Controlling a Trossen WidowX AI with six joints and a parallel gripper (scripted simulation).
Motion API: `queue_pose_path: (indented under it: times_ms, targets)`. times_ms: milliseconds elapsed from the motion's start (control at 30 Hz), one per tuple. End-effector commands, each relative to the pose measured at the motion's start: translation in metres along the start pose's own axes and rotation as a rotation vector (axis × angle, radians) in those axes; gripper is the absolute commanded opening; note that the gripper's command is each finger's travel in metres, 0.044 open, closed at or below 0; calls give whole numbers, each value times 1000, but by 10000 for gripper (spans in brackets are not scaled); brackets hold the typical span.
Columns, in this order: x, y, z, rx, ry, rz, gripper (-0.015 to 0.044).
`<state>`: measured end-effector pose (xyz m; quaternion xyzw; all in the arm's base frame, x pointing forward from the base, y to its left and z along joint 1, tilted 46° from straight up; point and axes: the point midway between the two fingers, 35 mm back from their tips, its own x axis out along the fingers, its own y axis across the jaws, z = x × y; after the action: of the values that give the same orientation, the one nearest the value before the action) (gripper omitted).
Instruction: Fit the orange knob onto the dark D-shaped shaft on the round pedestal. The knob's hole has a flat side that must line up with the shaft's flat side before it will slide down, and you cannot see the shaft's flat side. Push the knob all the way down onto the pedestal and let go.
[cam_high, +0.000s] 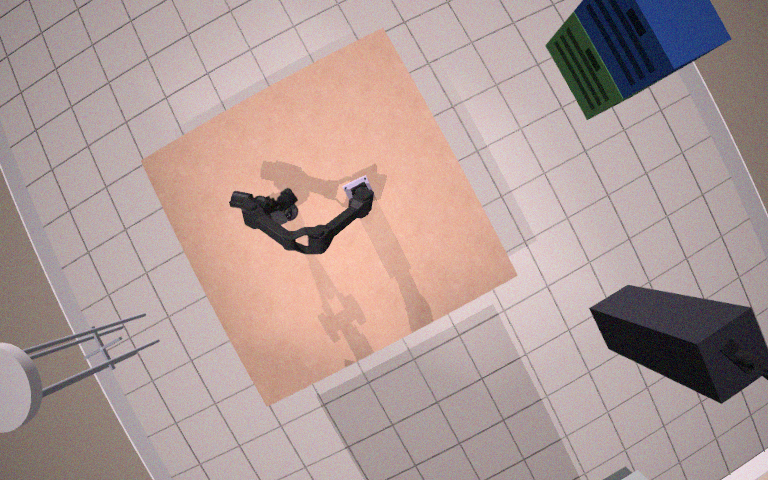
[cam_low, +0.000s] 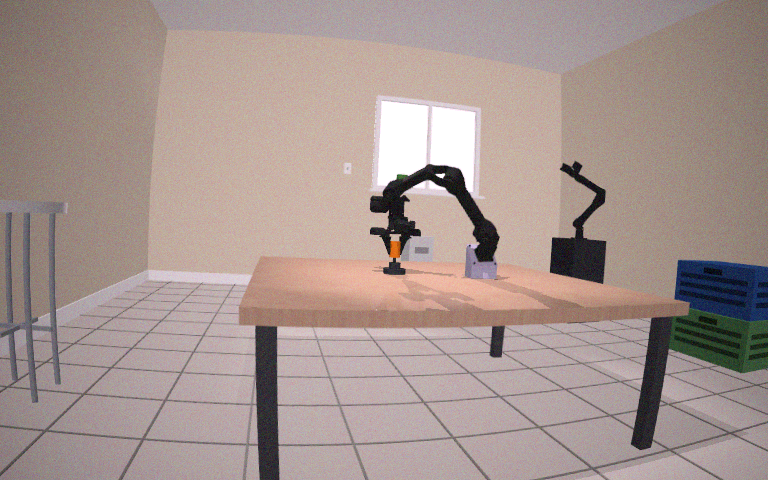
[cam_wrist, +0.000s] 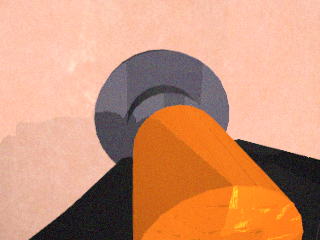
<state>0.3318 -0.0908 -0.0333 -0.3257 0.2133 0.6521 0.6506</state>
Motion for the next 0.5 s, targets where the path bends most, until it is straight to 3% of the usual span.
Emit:
queue_pose_path:
  times_ms: [0, 467]
  targets:
    - [-3, -2, -2, 288, 5, -6, 0]
    - [-1, 2, -2, 1266, 2, -8, 0]
